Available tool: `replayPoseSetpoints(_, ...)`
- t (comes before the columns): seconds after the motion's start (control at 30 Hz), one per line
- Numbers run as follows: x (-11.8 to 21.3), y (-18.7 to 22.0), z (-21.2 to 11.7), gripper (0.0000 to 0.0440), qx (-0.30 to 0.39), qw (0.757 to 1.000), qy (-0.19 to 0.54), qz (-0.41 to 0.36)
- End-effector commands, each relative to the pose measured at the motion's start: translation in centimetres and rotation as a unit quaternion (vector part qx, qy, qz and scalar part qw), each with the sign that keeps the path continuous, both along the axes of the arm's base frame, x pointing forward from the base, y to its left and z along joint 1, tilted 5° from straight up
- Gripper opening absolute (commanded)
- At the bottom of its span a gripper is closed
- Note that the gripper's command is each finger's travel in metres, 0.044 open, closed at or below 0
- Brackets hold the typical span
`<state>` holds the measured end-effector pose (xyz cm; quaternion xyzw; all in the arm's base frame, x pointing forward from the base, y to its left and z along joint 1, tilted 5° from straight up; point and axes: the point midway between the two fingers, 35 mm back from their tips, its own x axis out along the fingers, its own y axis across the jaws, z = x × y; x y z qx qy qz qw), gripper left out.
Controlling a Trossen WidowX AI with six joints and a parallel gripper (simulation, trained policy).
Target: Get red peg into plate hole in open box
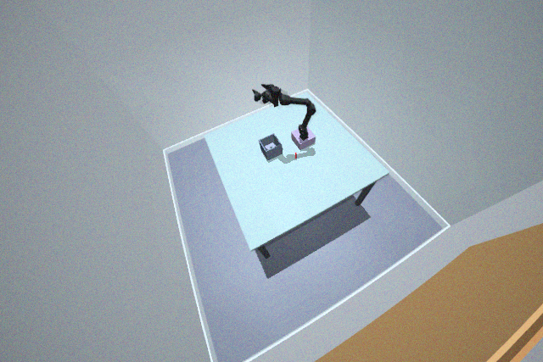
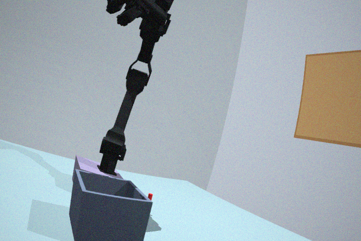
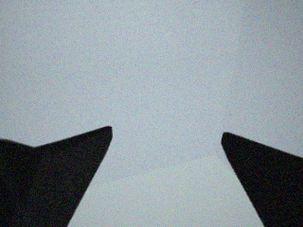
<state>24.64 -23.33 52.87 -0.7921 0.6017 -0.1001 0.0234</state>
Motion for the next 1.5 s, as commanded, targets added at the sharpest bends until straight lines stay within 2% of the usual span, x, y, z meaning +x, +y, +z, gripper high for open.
replayPoseSetpoints(0.0,1.2,1.7,-0.8,0.044,0.004,0.999,0.015,0.044)
replayPoseSetpoints(0.4,5.1,7.6,-3.7,0.044,0.01,0.98,0.086,0.181)
replayPoseSetpoints(0.77,7.9,13.9,-7.3,0.0439,-0.004,0.934,0.182,0.307)
replayPoseSetpoints(1.1,9.2,20.0,-11.6,0.0434,-0.035,0.863,0.286,0.416)
replayPoseSetpoints(1.47,8.9,26.0,-17.3,0.0429,-0.077,0.754,0.404,0.512)
